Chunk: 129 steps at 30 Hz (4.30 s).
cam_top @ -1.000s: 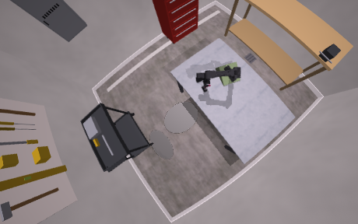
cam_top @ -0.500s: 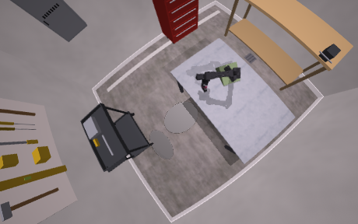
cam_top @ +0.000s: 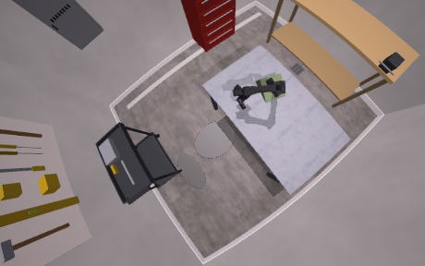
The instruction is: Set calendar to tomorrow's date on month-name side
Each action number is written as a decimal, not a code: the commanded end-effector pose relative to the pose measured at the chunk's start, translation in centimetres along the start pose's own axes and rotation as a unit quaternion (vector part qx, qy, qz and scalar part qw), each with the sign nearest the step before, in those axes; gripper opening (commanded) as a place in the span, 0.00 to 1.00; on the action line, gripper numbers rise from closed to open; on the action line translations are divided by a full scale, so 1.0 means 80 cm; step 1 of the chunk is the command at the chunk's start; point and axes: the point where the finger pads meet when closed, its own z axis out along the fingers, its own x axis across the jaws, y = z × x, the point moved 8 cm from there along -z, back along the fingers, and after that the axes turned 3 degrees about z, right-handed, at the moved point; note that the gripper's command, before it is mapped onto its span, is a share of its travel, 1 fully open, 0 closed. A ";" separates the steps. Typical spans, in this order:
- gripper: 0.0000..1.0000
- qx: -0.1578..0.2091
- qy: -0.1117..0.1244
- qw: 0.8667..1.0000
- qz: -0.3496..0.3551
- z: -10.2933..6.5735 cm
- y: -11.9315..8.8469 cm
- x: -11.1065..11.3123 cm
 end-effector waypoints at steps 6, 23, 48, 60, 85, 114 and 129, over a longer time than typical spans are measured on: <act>1.00 -0.005 0.010 0.991 0.136 0.004 0.002 0.002; 0.45 -0.005 0.011 0.990 0.138 0.004 0.002 0.002; 0.45 -0.005 0.011 0.990 0.138 0.004 0.002 0.002; 0.45 -0.005 0.011 0.990 0.138 0.012 0.002 0.003; 0.45 -0.005 0.011 0.990 0.138 0.050 0.002 0.003; 0.45 -0.004 0.011 0.990 0.138 0.069 0.003 0.004; 0.45 -0.004 0.011 0.990 0.138 0.069 0.003 0.004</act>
